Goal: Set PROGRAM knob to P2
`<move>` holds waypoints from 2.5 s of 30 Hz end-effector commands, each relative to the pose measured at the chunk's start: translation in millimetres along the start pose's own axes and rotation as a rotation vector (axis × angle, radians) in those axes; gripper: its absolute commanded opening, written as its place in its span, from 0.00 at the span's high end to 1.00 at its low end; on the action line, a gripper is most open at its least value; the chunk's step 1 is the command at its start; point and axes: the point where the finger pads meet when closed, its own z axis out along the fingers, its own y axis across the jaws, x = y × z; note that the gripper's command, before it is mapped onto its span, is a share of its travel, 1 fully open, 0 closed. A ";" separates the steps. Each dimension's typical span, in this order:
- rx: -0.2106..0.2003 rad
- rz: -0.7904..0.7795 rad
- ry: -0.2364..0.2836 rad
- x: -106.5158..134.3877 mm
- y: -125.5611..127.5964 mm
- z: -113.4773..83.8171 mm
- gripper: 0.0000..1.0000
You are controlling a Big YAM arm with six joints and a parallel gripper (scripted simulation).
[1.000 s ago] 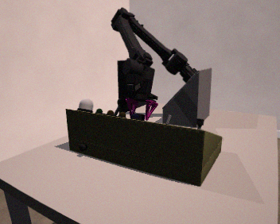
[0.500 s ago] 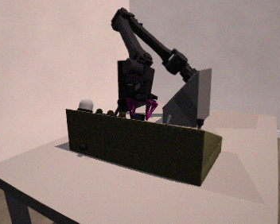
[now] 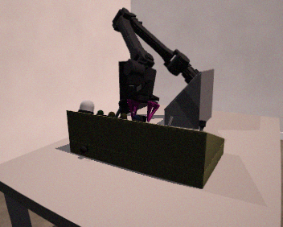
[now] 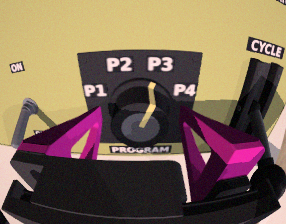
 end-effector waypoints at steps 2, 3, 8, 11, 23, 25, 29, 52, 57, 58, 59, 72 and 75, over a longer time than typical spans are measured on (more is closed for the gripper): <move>0.007 0.010 -0.016 -11.7 -5.3 3.0 0.30; 0.007 0.010 -0.016 -11.7 -5.3 3.0 0.30; 0.007 0.010 -0.016 -11.7 -5.3 3.0 0.30; 0.007 0.010 -0.016 -11.7 -5.3 3.0 0.30; 0.006 0.007 -0.009 -5.6 -3.5 5.0 0.30; 0.006 0.007 -0.009 -5.6 -3.5 5.0 0.30; 0.005 0.007 -0.011 -6.2 -3.0 4.2 0.30; 0.005 0.007 -0.011 -6.2 -3.0 4.2 0.30; 0.005 0.007 -0.011 -6.2 -3.0 4.2 0.30; 0.005 0.007 -0.011 -6.2 -3.0 4.2 0.30; 0.005 0.007 -0.011 -6.2 -3.0 4.2 0.30; 0.003 0.001 -0.004 -0.1 -0.6 4.7 0.30; 0.002 0.000 -0.003 1.1 -0.3 4.7 0.30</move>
